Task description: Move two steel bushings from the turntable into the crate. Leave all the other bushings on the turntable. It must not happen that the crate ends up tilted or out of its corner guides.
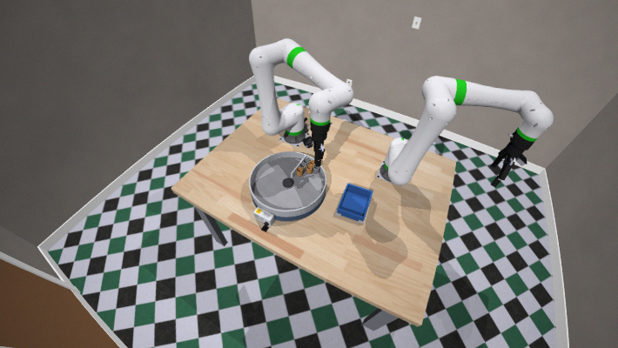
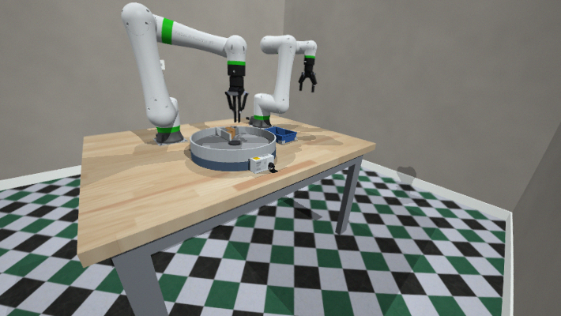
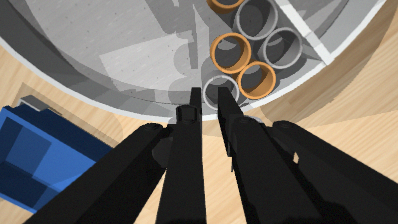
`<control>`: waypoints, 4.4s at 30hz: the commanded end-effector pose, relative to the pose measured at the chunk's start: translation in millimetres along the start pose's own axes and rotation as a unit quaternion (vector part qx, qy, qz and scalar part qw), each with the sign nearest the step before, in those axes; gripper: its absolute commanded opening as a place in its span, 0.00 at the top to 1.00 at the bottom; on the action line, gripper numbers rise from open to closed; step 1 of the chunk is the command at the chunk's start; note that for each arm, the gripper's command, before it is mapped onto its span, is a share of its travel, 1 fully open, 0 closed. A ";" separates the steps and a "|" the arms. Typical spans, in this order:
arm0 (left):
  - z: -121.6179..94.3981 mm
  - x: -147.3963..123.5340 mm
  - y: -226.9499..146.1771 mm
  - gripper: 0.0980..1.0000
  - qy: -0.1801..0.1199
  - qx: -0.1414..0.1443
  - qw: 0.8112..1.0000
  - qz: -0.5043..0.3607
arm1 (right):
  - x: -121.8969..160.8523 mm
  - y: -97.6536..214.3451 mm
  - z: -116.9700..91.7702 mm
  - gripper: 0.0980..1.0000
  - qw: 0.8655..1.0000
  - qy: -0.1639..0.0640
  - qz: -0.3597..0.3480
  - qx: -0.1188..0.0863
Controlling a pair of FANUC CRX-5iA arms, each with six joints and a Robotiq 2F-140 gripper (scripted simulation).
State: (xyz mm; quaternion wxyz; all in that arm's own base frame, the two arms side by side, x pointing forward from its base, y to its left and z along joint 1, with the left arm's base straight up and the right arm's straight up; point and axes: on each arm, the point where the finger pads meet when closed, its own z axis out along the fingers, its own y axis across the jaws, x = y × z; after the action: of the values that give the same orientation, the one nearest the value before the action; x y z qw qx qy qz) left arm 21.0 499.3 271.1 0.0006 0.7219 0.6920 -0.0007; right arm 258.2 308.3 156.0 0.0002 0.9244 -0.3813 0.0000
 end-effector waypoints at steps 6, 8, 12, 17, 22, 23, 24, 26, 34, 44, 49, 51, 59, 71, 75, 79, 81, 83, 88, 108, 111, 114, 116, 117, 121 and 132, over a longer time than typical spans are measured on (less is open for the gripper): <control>-0.9 0.3 0.1 0.00 0.001 0.000 1.000 0.000 | 0.0 -0.5 -0.7 0.90 1.000 0.000 0.000 0.001; -0.9 0.3 0.1 0.00 0.001 0.000 1.000 0.000 | 0.0 -0.5 -0.7 0.90 1.000 0.000 0.000 0.001; -0.9 0.3 0.1 0.00 0.001 0.000 1.000 0.000 | 0.0 -0.5 -0.7 0.90 1.000 0.000 0.000 0.001; -0.9 0.3 0.1 0.00 0.001 0.000 1.000 0.000 | 0.0 -0.5 -0.7 0.90 1.000 0.000 0.000 0.001; -0.9 0.3 0.1 0.00 0.001 0.000 1.000 0.000 | 0.0 -0.5 -0.7 0.90 1.000 0.000 0.000 0.001; -0.9 0.3 0.1 0.00 0.001 0.000 1.000 0.000 | -0.2 -0.5 -0.7 0.90 1.000 0.000 0.000 0.001; -0.9 0.3 0.1 0.00 0.001 0.000 1.000 0.000 | -0.4 -0.4 -0.7 0.90 1.000 0.000 0.000 0.001; -0.9 0.3 0.1 0.00 0.001 0.000 1.000 0.000 | -0.8 -0.4 -0.7 0.90 1.000 0.000 0.000 0.001; -0.9 0.3 0.1 0.00 0.001 0.000 1.000 0.000 | -1.1 -0.4 -0.7 0.90 1.000 0.000 0.000 0.001; -0.9 0.3 0.1 0.00 0.001 0.000 1.000 0.000 | -1.1 -0.4 -0.7 0.90 1.000 0.000 0.000 0.001; -0.9 0.3 0.1 0.00 0.001 0.000 1.000 0.000 | -1.1 -0.4 -0.7 0.90 1.000 0.000 0.000 0.001; -0.9 0.3 0.1 0.00 0.001 0.000 1.000 0.000 | -1.1 -0.4 -0.7 0.90 1.000 0.000 0.000 0.001; -0.9 0.3 0.1 0.00 0.001 0.000 1.000 0.000 | -1.1 -0.4 -0.7 0.90 1.000 0.000 0.000 0.001; -0.9 0.3 0.1 0.00 0.001 0.000 1.000 0.000 | -1.1 -0.4 17.6 0.90 1.000 0.000 0.000 0.001; -0.9 0.3 0.1 0.00 0.001 0.000 1.000 0.000 | -1.1 -0.4 22.4 0.90 1.000 0.000 0.000 0.001; -0.9 0.3 0.1 0.00 0.001 0.000 1.000 0.000 | -1.1 -0.4 22.4 0.90 1.000 0.000 0.000 0.001; -0.9 0.3 0.1 0.00 0.001 0.000 1.000 0.000 | -1.1 -0.4 22.4 0.90 1.000 0.000 0.000 0.001; -0.9 0.3 0.1 0.00 0.001 0.000 1.000 0.000 | -1.1 -0.4 22.4 0.90 1.000 0.000 0.000 0.001; -0.9 0.3 0.1 0.00 0.001 0.000 1.000 0.000 | -1.1 -0.4 22.4 0.90 1.000 0.000 0.000 0.001; -0.9 0.3 0.1 0.00 0.001 0.000 1.000 0.000 | -1.1 -0.4 22.4 0.90 1.000 0.000 0.000 0.001; -0.9 0.3 0.1 0.00 0.001 0.000 1.000 0.000 | -1.1 -0.4 23.5 0.90 1.000 0.000 0.000 0.001; -0.9 0.3 0.1 0.00 0.001 0.000 1.000 0.000 | -1.1 -0.4 26.3 0.90 1.000 0.000 0.000 0.001; -0.9 0.3 0.1 0.00 0.001 0.000 1.000 0.000 | -1.1 -0.4 27.0 0.90 1.000 0.000 0.000 0.001; -0.9 0.3 0.1 0.00 0.001 0.000 1.000 0.000 | -1.1 -0.4 27.0 0.90 1.000 0.000 0.000 0.001; -0.9 0.3 0.1 0.00 0.001 0.000 1.000 0.000 | -1.1 -0.4 27.4 0.90 1.000 0.000 0.000 0.001; -0.9 0.3 0.1 0.00 0.001 0.000 1.000 0.000 | -1.1 -0.4 27.4 0.90 1.000 0.000 0.000 0.001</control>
State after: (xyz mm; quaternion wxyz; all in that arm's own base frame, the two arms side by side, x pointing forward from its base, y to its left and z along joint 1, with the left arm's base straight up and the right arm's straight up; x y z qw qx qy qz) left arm 21.0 499.3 271.1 0.0006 0.7219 0.6920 -0.0007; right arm 257.3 309.0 127.9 0.0002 0.9244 -0.3815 0.0001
